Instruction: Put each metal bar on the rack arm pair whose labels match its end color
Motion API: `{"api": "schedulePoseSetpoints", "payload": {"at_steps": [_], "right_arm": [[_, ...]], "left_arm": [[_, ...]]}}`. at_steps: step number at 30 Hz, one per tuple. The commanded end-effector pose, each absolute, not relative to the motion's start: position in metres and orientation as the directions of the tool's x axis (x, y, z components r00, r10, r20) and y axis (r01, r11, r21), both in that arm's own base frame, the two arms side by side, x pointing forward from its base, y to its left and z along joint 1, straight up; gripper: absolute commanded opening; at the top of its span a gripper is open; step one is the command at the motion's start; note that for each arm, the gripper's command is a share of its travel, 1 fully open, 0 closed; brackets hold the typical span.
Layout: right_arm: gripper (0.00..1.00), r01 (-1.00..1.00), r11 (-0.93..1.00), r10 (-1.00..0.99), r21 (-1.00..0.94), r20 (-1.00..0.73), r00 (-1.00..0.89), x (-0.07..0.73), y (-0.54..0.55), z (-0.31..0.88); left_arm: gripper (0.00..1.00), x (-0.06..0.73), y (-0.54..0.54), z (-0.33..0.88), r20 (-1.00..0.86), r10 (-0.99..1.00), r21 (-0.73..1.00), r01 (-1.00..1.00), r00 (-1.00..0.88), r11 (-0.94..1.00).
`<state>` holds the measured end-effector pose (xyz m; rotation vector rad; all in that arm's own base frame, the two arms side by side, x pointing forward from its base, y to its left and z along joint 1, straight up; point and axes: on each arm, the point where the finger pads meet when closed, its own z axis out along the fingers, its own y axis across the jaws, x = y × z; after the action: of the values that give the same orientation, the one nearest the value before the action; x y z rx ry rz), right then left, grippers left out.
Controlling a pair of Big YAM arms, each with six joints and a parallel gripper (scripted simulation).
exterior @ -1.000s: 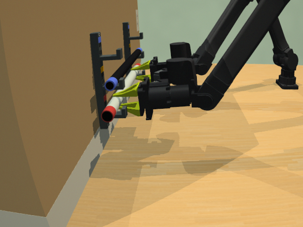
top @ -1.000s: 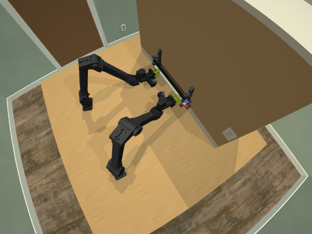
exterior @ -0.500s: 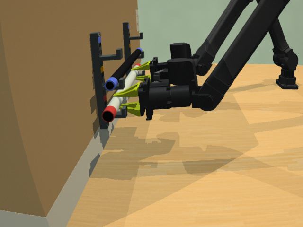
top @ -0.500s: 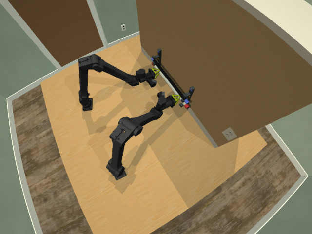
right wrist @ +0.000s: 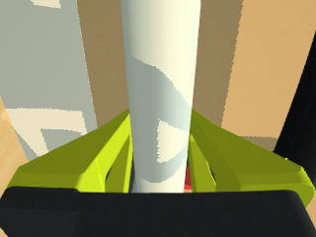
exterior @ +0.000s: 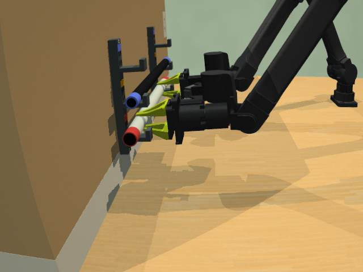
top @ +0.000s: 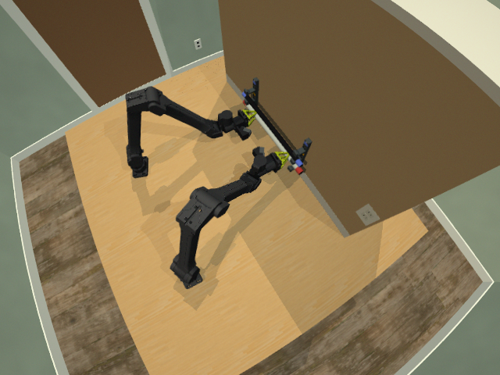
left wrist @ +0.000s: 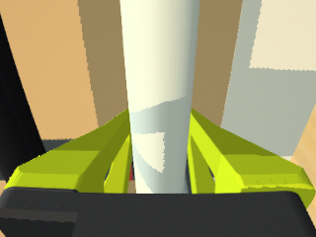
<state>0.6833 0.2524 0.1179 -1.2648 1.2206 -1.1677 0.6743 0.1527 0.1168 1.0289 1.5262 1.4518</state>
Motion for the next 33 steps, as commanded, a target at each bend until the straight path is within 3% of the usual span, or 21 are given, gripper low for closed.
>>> {"api": "schedulePoseSetpoints", "payload": {"at_steps": [1, 33], "right_arm": [[0.00, 0.050, 0.039, -0.999, -0.998, -0.037, 0.022, 0.696, 0.253, 0.164], [0.00, 0.049, 0.040, -0.999, -0.998, -0.039, 0.022, 0.693, 0.252, 0.153]], "left_arm": [[0.00, 0.679, 0.161, 0.135, -0.008, 0.923, 1.000, -0.022, -0.384, 0.000], [0.00, 0.677, 0.160, 0.131, -0.007, 0.923, 1.000, -0.021, -0.384, -0.001]]}}
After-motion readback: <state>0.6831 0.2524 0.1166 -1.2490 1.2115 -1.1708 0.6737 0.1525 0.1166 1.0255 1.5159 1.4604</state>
